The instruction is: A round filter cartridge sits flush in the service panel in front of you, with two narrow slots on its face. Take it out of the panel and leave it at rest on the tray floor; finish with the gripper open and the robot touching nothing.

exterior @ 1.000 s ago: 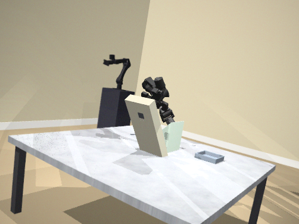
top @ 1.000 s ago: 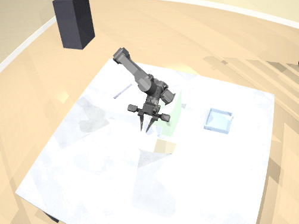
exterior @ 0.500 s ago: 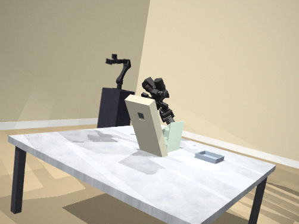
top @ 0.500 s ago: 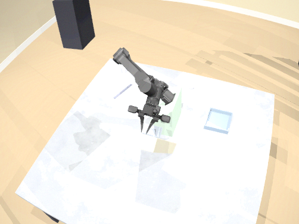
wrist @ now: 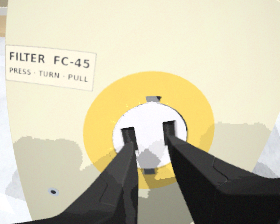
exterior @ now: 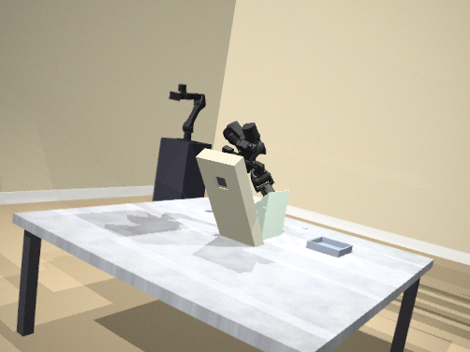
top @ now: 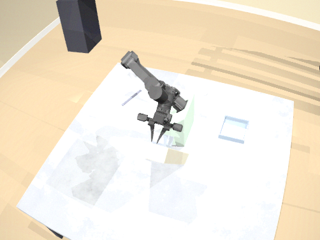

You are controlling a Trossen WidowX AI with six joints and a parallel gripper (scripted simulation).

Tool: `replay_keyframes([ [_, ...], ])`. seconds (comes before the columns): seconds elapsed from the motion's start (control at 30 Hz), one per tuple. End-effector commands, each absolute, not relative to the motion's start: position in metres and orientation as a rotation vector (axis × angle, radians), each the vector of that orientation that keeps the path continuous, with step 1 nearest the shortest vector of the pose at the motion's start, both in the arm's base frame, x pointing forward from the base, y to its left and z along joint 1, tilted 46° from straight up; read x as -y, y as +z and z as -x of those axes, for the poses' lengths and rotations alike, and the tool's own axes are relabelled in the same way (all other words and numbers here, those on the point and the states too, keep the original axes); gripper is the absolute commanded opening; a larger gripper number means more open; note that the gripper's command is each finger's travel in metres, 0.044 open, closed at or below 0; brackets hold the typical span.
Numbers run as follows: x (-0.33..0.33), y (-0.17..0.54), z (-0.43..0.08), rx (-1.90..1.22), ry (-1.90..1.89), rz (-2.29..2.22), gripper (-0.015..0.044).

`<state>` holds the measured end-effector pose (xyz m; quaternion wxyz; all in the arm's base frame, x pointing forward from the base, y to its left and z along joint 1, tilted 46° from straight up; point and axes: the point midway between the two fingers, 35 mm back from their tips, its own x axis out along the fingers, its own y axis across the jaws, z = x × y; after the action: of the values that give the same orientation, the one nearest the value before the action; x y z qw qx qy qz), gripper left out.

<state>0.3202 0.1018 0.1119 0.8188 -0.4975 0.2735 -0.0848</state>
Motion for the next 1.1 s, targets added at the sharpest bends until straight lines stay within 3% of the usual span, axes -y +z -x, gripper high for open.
replay_keyframes([
  [0.0,-0.1019,0.1114,-0.3206,-0.587,-0.176,1.066,0.0092],
  [1.07,-0.1007,0.1110,-0.3235,-0.587,-0.176,1.066,0.0092],
])
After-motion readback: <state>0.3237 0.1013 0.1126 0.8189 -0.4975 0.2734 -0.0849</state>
